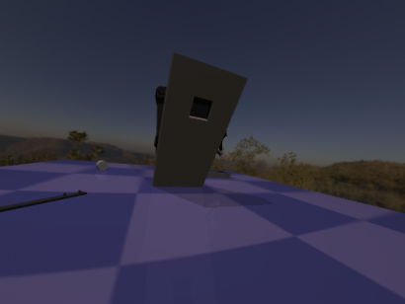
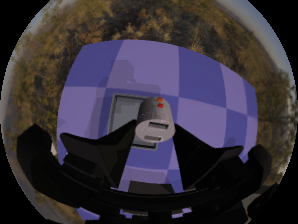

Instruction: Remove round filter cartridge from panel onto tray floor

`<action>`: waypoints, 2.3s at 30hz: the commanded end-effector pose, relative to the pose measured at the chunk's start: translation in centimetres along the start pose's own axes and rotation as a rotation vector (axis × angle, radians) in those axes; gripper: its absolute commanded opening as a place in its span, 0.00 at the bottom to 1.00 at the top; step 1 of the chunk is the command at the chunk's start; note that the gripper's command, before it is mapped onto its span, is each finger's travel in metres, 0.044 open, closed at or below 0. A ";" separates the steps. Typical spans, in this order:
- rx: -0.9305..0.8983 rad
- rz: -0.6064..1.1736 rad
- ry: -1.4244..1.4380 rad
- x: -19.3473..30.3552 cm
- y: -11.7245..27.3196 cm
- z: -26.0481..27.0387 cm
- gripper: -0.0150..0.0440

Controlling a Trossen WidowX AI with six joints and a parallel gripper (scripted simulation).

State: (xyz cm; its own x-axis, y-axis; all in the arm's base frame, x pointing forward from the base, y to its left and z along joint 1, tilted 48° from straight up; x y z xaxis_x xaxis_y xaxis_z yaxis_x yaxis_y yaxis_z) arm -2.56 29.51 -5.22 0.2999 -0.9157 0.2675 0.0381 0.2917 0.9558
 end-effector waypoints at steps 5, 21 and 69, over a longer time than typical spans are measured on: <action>-0.087 -0.017 0.150 1.6 -3.1 3.7 0.25; -0.095 -0.017 0.162 4.0 -7.8 4.6 0.25; -0.096 -0.007 0.159 2.4 -4.8 4.2 1.00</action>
State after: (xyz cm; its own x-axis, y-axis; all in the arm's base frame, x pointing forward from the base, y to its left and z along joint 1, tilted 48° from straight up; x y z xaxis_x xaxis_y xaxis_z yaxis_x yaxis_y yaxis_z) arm -5.99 24.74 -8.63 0.4474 -0.8643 0.2299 0.1295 0.3170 0.9395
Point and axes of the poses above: the point midway between the two fingers, 35 mm back from their tips, its own y axis back along the fingers, its own z axis across the jaws, x = y × z, the point moved 7 cm from there along y, back along the fingers, and after that the axes turned 14 degrees about y, right-handed, at the moved point
